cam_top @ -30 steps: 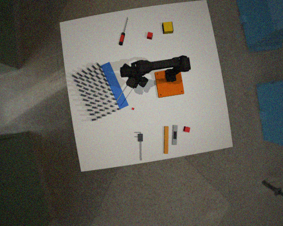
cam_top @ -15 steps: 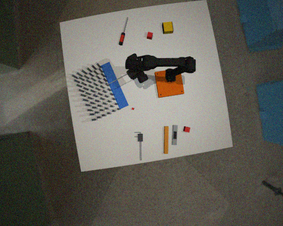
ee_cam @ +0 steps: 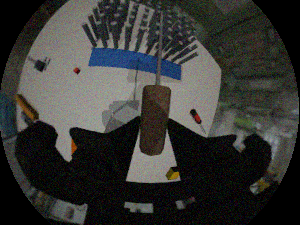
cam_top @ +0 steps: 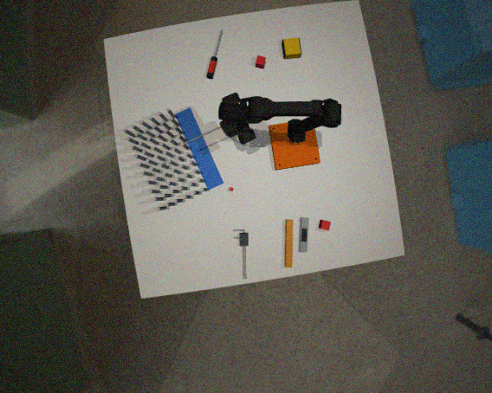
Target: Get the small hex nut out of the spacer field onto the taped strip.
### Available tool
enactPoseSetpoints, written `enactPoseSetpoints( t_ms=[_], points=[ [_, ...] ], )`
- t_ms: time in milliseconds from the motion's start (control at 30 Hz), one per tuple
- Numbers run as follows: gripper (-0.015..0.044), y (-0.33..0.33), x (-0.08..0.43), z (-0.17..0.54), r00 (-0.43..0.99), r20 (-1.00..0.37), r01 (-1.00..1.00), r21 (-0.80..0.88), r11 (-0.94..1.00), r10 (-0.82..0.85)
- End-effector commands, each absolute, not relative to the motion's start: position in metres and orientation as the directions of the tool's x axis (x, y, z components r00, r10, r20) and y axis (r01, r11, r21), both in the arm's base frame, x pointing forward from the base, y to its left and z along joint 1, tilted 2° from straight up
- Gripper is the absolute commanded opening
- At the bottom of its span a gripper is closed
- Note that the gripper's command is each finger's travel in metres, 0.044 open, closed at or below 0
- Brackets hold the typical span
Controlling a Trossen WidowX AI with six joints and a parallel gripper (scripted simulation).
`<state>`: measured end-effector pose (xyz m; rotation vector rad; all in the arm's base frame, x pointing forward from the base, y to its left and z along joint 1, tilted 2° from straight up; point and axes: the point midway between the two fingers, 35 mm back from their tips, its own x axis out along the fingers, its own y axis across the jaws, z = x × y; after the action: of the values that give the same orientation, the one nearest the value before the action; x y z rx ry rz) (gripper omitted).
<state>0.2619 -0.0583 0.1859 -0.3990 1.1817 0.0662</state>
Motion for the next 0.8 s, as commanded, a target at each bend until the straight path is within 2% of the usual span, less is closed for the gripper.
enactPoseSetpoints(
  t_ms=[0, 767],
  points=[
    [0.0, -0.06, 0.268, 0.165, 0.382, -0.91, -0.25, -0.27, 0.93, -0.161],
    [0.0, -0.057, 0.267, 0.053, 0.382, -0.91, -0.249, -0.27, 0.93, -0.162]
  ],
)
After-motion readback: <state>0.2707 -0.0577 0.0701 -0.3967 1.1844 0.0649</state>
